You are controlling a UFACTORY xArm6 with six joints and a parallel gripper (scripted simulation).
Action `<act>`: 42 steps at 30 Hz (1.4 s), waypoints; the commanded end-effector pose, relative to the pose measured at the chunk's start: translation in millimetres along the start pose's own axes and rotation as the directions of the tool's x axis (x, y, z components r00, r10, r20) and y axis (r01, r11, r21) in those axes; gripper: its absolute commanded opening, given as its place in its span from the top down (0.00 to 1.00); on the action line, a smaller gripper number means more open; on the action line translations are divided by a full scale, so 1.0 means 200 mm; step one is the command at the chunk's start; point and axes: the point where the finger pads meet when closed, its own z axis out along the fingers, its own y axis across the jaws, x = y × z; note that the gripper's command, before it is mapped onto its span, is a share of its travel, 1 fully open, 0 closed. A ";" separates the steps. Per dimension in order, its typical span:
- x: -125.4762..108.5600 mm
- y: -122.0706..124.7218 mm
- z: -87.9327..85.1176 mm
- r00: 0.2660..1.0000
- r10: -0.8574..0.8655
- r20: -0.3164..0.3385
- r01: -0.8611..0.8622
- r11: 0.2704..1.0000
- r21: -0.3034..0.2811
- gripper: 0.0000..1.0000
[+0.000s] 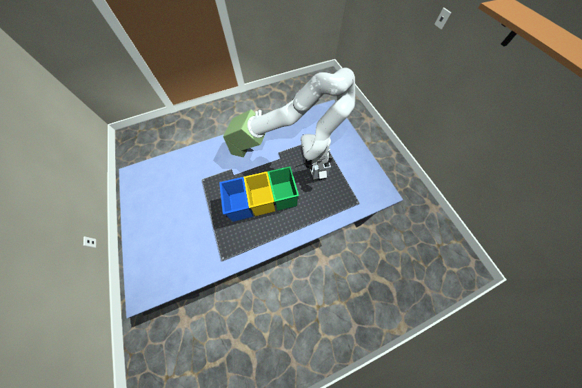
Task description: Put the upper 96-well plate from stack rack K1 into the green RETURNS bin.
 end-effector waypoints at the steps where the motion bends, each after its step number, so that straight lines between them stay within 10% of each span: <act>1: 0.00 0.00 0.00 1.000 0.000 0.000 0.000 1.000 0.001 1.00; 42: 0.00 0.00 -0.06 1.000 0.000 0.000 0.000 1.000 0.002 1.00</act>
